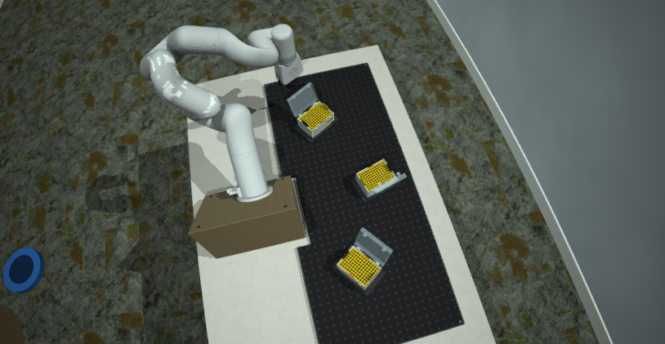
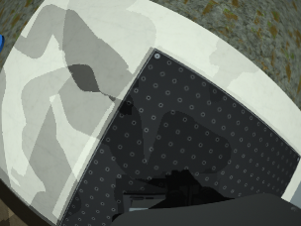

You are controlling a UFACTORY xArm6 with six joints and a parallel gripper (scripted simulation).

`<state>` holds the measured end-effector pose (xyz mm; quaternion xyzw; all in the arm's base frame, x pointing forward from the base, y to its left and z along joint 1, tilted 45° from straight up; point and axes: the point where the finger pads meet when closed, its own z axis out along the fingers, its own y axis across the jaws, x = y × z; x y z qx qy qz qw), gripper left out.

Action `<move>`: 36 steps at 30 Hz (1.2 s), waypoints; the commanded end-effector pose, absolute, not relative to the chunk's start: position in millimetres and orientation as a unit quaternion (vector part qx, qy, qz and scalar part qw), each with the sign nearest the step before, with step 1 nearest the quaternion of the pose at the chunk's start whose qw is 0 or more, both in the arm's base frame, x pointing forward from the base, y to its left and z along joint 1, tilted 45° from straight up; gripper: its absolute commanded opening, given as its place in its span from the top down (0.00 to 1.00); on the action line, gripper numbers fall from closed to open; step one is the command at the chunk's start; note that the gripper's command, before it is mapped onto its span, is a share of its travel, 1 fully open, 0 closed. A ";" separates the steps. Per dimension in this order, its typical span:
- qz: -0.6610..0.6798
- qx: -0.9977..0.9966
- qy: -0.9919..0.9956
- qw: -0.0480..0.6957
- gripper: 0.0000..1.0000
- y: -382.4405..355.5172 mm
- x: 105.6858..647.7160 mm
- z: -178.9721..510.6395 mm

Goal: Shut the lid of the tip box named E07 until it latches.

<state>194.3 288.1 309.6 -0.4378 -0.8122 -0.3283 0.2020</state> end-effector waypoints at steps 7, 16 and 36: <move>-0.330 -0.437 -0.812 0.201 1.00 281.6 200.0 305.8; -0.330 -0.437 -0.812 0.201 1.00 273.6 206.5 299.6; -0.329 -0.437 -0.812 0.201 1.00 257.5 219.4 287.1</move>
